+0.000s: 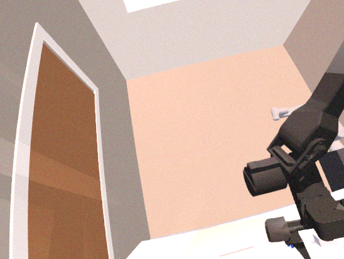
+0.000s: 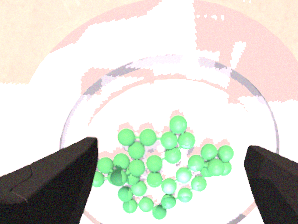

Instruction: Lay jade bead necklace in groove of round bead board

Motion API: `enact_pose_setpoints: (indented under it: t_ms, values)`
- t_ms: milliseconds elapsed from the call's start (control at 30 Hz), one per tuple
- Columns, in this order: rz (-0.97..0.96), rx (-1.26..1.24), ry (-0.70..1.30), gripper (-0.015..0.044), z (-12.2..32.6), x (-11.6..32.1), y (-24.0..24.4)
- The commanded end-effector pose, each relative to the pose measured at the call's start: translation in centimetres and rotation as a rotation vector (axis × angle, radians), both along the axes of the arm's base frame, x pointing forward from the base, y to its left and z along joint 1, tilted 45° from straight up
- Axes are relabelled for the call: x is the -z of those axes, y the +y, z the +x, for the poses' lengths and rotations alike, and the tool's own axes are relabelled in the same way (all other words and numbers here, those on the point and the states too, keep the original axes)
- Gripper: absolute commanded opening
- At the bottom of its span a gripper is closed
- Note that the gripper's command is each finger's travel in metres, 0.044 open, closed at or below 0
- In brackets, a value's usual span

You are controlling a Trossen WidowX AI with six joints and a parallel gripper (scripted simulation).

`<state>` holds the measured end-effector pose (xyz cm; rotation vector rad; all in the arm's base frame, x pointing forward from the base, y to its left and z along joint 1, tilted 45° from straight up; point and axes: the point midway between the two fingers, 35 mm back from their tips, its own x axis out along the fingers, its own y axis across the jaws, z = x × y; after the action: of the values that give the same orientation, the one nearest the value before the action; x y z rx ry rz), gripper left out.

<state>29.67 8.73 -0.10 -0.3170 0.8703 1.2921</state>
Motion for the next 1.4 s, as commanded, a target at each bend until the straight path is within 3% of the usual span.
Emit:
enact_pose_setpoints:
  t_ms: [0, 1367]
  values:
    - [-0.002, -0.029, -0.019, 0.0125, 0.6, 0.0, -0.5]
    - [0.0, -0.032, -0.028, 0.0107, 0.8, 2.7, 2.3]
